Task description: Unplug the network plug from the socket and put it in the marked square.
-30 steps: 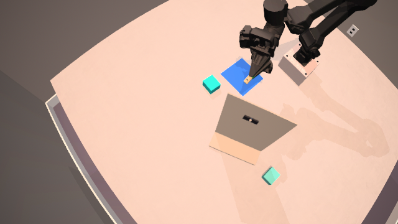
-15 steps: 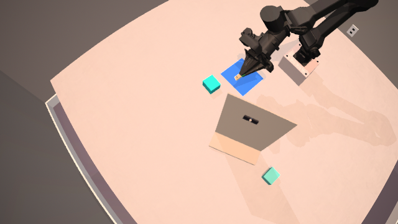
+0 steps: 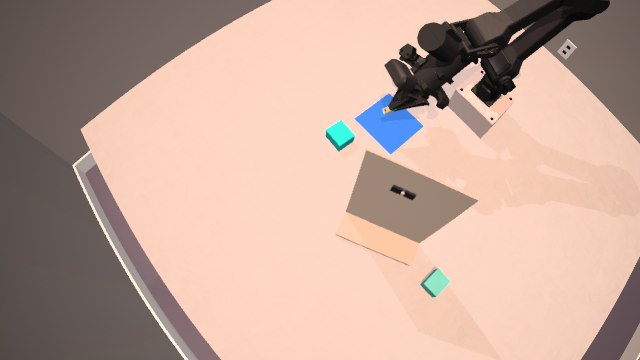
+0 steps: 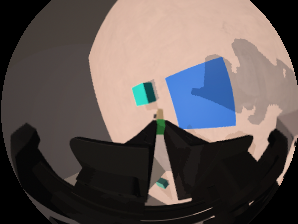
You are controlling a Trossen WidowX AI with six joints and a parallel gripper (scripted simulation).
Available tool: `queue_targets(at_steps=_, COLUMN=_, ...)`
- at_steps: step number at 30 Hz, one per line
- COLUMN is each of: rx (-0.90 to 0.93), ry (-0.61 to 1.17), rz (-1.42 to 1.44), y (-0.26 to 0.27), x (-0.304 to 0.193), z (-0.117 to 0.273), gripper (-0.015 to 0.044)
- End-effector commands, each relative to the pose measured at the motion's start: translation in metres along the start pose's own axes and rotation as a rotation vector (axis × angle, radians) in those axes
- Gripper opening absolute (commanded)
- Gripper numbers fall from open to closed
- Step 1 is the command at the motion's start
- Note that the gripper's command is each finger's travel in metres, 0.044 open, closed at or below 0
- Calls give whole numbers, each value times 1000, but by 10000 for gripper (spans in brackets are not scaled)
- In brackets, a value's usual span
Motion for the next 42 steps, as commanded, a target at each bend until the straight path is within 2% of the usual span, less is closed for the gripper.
queue_targets(at_steps=1, rx=-85, ry=-70, rz=-5, y=-13, x=1, z=1, gripper=0)
queue_targets(at_steps=42, rx=-103, ry=-79, rz=-9, y=-31, x=1, z=-25, gripper=0)
Point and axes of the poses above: the point midway between the two fingers, 35 mm back from their tips, its own z axis back along the fingers, its own y axis across the jaws, x = y × z, the point moved 10 cm from there along z, back along the fingers, and after that the axes turned 11 degrees about z, right-handed, at the moved point
